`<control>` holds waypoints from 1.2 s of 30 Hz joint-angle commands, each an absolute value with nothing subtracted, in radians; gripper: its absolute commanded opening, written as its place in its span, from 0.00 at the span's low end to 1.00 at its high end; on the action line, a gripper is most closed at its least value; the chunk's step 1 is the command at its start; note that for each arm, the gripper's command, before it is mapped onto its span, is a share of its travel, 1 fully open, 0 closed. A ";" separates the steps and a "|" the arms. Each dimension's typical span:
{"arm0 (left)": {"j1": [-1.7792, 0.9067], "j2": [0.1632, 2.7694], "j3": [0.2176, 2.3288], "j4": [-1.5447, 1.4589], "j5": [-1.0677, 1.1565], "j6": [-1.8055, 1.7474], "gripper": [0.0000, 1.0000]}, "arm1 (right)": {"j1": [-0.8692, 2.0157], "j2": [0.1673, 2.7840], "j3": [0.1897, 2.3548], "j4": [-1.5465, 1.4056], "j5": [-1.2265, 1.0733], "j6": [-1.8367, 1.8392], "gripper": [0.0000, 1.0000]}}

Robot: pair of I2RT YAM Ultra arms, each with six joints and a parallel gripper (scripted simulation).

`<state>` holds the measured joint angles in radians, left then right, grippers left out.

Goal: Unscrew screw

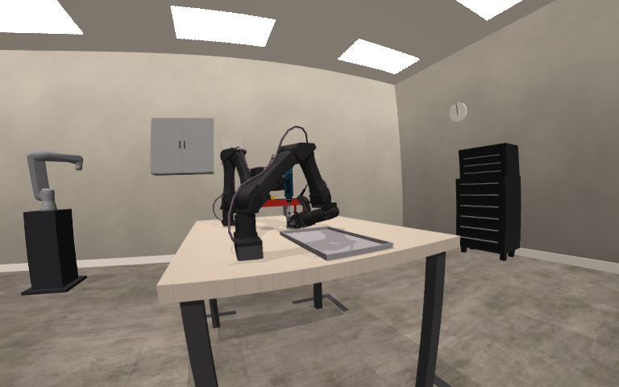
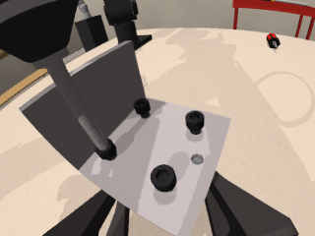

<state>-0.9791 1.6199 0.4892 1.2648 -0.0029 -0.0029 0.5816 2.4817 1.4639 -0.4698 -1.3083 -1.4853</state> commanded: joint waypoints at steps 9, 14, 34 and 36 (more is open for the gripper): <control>-0.985 1.637 0.504 1.325 -0.006 -0.009 0.42 | 0.589 2.480 1.492 -0.483 -1.338 -1.493 0.59; -0.985 1.646 0.492 1.343 -0.007 -0.008 0.42 | 0.589 2.480 1.492 -0.483 -1.338 -1.493 0.59; -0.986 1.588 0.521 1.320 -0.007 -0.009 0.42 | 0.589 2.480 1.492 -0.483 -1.338 -1.493 0.59; -0.986 1.587 0.521 1.320 -0.007 -0.009 0.42 | 0.589 2.480 1.492 -0.483 -1.338 -1.493 0.59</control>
